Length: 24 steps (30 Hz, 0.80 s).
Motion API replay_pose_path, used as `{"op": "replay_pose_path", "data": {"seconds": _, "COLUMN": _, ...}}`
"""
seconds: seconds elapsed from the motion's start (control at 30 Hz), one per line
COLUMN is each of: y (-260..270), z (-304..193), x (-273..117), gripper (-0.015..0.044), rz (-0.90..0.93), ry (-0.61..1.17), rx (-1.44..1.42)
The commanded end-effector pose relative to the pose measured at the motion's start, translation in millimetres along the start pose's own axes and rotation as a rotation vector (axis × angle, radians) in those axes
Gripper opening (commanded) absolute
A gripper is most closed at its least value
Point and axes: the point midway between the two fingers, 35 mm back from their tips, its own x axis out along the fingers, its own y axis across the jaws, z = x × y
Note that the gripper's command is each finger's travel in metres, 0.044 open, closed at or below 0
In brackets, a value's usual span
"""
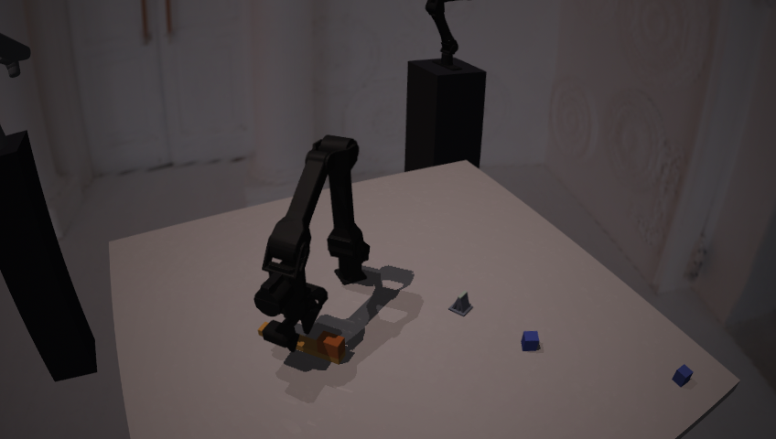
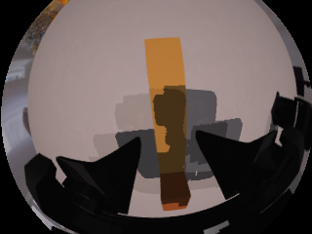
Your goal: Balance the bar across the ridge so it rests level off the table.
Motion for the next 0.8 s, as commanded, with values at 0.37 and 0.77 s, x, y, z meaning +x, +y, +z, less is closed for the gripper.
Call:
{"op": "replay_pose_path", "data": {"seconds": 0.37, "y": -2.1, "z": 0.7, "x": 4.7, "gripper": 0.0315, "rz": -0.011, "ry": -0.003, "rx": 0.006}}
{"op": "replay_pose_path", "data": {"seconds": 0.77, "y": -1.9, "z": 0.1, "x": 3.9, "gripper": 0.0138, "rz": -0.010, "ry": 0.000, "rx": 0.000}}
